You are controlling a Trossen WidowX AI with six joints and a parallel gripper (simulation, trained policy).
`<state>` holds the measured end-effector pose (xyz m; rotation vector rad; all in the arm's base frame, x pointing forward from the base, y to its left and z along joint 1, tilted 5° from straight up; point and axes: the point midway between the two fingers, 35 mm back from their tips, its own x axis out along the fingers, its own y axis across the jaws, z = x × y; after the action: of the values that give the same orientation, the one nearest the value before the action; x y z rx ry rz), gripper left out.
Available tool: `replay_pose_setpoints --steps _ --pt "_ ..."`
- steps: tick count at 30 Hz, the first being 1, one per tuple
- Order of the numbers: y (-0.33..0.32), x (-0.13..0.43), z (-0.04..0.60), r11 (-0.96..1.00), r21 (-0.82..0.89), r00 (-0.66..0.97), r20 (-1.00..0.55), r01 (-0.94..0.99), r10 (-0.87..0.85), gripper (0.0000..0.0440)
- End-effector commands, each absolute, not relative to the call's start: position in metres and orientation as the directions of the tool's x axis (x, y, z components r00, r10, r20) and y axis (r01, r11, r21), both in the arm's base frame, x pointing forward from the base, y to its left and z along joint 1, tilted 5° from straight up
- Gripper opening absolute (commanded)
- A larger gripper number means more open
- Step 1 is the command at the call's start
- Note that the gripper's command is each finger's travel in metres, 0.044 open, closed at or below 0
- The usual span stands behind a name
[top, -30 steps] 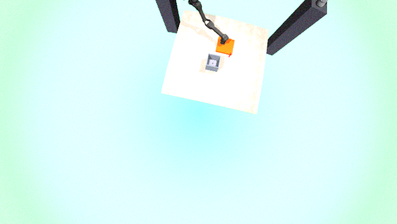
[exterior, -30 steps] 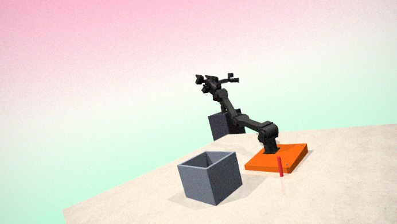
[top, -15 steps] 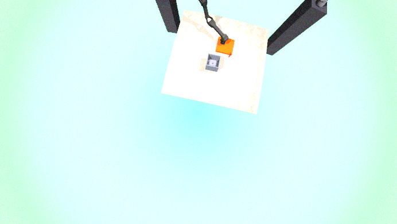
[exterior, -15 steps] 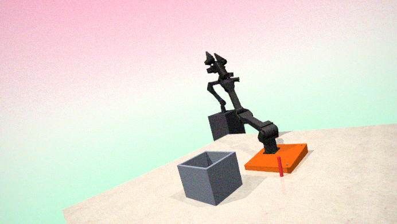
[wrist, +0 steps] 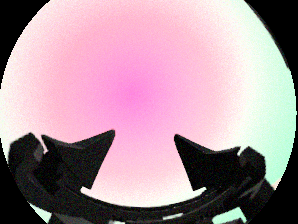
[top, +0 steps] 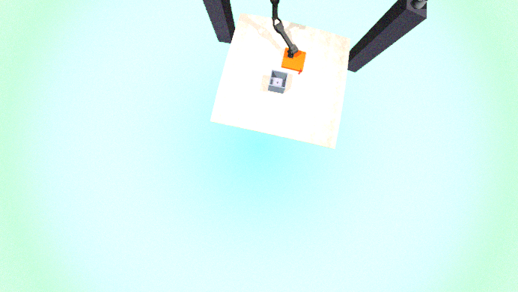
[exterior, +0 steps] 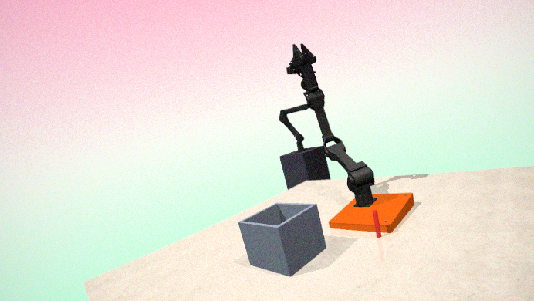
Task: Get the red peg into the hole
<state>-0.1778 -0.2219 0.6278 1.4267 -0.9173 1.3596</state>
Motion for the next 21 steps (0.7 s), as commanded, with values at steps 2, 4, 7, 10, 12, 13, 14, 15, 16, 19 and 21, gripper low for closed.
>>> replay_pose_setpoints --steps 2,4,7,10,12,13,14,15,16,19,21 --pt "-0.165 -0.149 0.634 -0.295 0.262 0.201 0.955 -0.919 0.22 0.044" --pt "-0.144 -0.137 0.634 -0.291 0.315 0.239 0.933 -0.903 0.268 0.044" --pt "-0.114 -0.118 0.632 -0.277 0.396 0.298 0.894 -0.875 0.335 0.044" --pt "-0.086 -0.098 0.628 -0.256 0.476 0.358 0.846 -0.841 0.396 0.044" --pt "-0.067 -0.084 0.624 -0.238 0.528 0.398 0.809 -0.815 0.433 0.044" --pt "-0.058 -0.077 0.622 -0.228 0.554 0.418 0.789 -0.801 0.45 0.044" --pt "-0.05 -0.07 0.619 -0.217 0.579 0.437 0.768 -0.786 0.467 0.044" --pt "-0.041 -0.063 0.616 -0.206 0.604 0.457 0.747 -0.77 0.483 0.044" --pt "-0.033 -0.055 0.613 -0.194 0.628 0.476 0.725 -0.754 0.498 0.044" --pt "-0.01 -0.033 0.602 -0.154 0.697 0.532 0.653 -0.7 0.538 0.044" --pt "0.005 -0.018 0.594 -0.126 0.741 0.568 0.602 -0.66 0.561 0.044"
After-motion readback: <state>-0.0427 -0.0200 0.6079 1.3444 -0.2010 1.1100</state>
